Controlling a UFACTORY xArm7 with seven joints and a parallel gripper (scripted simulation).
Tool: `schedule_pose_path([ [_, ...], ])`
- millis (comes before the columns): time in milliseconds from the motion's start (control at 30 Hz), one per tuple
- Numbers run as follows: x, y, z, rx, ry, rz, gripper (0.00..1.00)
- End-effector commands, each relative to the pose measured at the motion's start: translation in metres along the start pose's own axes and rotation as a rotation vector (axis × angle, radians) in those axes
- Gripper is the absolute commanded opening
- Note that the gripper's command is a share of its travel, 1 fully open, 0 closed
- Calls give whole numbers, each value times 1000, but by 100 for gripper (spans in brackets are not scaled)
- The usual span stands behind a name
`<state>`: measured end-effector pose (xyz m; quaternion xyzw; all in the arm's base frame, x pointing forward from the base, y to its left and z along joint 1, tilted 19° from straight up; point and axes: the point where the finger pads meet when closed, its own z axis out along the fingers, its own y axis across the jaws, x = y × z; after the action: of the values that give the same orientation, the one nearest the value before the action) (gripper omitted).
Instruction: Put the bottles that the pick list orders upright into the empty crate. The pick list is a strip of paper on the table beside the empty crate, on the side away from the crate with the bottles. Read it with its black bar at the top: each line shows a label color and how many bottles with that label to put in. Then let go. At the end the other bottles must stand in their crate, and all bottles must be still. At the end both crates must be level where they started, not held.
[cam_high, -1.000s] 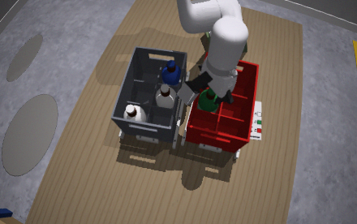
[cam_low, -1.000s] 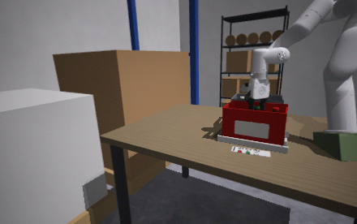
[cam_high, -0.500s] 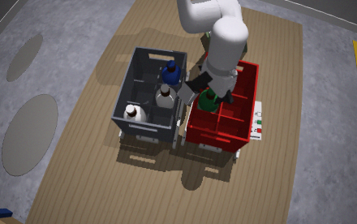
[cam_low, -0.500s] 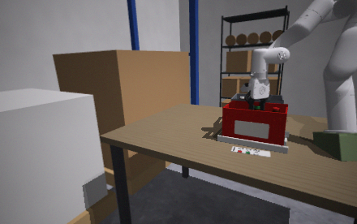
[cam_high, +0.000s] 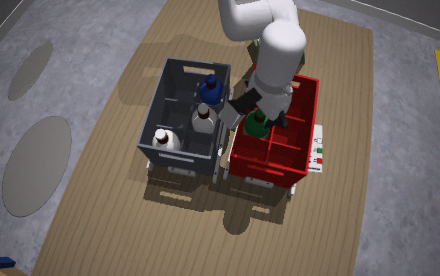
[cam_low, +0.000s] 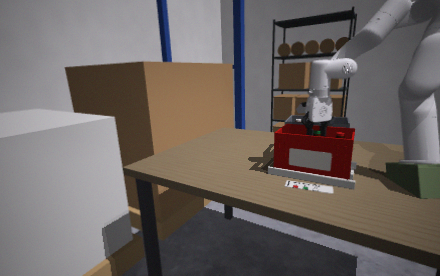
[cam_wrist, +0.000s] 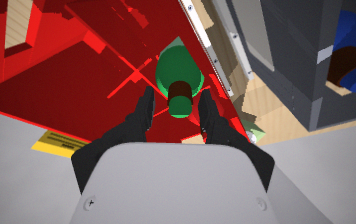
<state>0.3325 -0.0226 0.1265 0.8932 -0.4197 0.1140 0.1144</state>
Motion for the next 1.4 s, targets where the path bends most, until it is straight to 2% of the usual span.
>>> schedule_pose_path([
  [0, 1, -1, -1, 3, 2, 0, 65],
  [367, 1, -1, -1, 3, 2, 0, 65],
  [1300, 1, -1, -71, 3, 2, 0, 65],
  [1367, 1, -1, -71, 3, 2, 0, 65],
])
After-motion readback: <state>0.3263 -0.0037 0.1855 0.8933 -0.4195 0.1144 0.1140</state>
